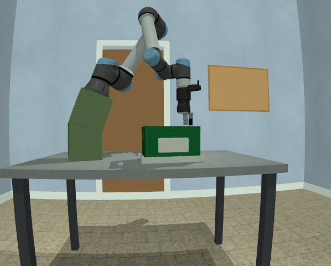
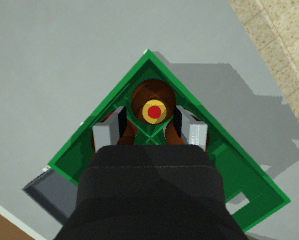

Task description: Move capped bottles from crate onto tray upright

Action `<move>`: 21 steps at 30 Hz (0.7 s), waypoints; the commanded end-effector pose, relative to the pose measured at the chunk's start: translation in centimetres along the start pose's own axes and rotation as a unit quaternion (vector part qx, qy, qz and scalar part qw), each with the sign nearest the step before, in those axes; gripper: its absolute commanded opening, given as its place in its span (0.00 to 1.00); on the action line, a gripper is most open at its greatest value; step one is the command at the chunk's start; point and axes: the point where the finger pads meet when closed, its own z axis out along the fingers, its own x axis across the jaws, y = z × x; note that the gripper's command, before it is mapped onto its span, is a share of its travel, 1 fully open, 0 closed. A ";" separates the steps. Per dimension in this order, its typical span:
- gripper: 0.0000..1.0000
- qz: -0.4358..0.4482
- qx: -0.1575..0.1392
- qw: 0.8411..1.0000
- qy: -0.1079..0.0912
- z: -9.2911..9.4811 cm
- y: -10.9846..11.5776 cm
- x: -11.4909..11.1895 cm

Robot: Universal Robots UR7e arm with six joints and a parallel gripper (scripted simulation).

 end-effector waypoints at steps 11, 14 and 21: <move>1.00 0.000 0.000 1.000 0.000 0.2 0.2 -0.1; 1.00 0.000 0.000 1.000 0.000 0.2 0.2 -0.1; 1.00 0.000 0.001 1.000 0.000 0.9 0.0 0.0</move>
